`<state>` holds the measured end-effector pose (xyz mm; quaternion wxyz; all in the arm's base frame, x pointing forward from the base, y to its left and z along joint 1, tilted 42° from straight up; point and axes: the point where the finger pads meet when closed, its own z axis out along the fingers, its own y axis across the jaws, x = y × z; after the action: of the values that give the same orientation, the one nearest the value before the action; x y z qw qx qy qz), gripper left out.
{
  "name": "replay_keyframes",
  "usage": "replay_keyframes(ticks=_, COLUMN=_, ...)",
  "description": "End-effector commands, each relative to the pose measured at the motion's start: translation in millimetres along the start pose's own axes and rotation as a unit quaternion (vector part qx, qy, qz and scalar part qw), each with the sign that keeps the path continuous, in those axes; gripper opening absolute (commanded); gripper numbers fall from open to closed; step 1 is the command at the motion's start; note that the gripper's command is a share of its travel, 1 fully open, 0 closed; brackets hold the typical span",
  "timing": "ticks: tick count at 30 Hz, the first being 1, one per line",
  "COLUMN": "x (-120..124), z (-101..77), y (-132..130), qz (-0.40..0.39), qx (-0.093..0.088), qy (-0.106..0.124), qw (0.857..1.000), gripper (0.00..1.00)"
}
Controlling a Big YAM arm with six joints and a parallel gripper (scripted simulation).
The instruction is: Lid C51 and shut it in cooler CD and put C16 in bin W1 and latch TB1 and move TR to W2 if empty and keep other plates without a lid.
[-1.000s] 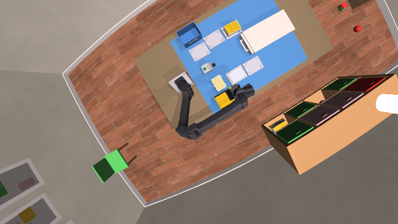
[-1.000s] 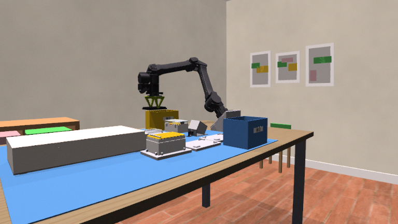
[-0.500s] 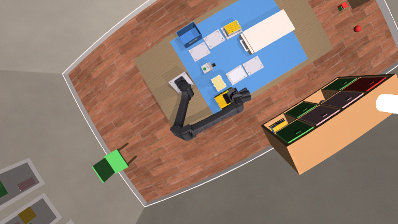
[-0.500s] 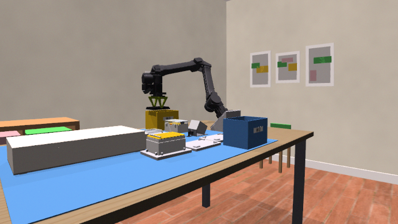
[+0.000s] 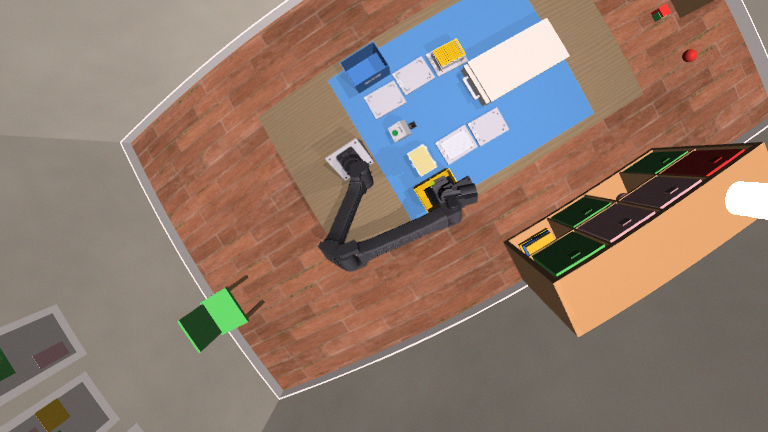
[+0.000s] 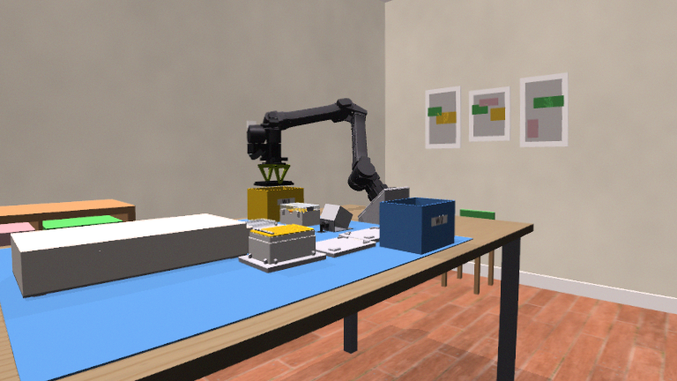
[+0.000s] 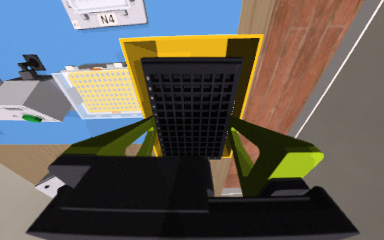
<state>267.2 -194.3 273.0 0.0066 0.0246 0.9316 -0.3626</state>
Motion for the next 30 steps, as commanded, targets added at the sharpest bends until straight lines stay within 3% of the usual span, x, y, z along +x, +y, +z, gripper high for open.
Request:
replay_keyframes(ticks=1, x=10.5, z=-3.6, y=-3.9, qz=-0.009, qx=-0.001, qy=-0.001, qw=1.000, gripper=0.00)
replay_keyframes(ticks=30, x=9.9, z=-1.0, y=0.6, qz=-0.021, qx=-0.003, qy=0.002, qw=1.000, gripper=0.00)
